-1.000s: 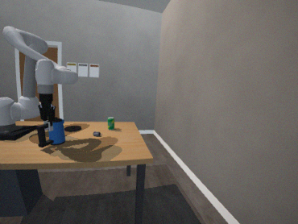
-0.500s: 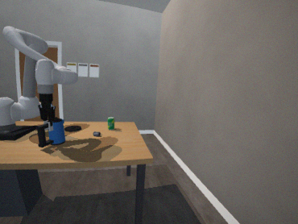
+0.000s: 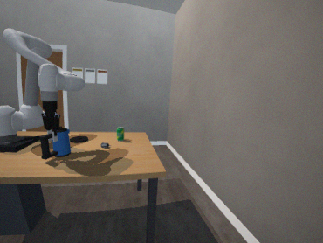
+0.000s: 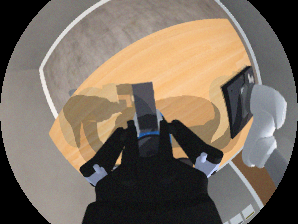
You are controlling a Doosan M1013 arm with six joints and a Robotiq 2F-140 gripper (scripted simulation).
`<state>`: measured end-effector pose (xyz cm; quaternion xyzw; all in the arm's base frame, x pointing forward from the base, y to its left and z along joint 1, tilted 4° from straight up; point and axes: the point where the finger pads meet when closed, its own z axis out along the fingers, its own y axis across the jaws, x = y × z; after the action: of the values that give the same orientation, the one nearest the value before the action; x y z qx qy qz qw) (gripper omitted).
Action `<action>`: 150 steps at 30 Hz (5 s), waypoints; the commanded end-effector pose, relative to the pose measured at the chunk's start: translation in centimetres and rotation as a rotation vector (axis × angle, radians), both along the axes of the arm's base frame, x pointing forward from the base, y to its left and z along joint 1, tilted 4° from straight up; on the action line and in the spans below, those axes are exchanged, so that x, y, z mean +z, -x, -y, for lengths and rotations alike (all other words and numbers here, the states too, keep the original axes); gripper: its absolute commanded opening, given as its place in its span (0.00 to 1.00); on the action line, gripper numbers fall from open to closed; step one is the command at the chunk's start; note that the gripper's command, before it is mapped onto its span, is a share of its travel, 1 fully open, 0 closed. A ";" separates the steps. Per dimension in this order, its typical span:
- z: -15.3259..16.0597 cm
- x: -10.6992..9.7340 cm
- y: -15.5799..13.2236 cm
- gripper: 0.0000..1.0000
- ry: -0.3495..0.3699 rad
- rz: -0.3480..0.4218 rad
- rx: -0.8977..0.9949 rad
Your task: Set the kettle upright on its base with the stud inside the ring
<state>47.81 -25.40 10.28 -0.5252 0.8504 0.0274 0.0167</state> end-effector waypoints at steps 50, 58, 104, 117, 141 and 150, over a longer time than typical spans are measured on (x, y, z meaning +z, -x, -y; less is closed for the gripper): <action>0.3 4.4 0.0 0.10 0.000 0.001 0.000; 0.3 4.4 0.0 0.10 0.000 0.001 0.000; -1.3 4.5 -0.2 0.10 0.000 0.001 0.000; -3.5 4.6 -0.4 0.10 0.000 0.001 0.000; -10.1 5.1 -0.9 0.10 0.000 0.001 0.000; -12.6 5.2 -1.1 0.10 0.000 0.001 0.000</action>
<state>48.77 -13.91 15.38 -0.5253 0.8503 0.0274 0.0167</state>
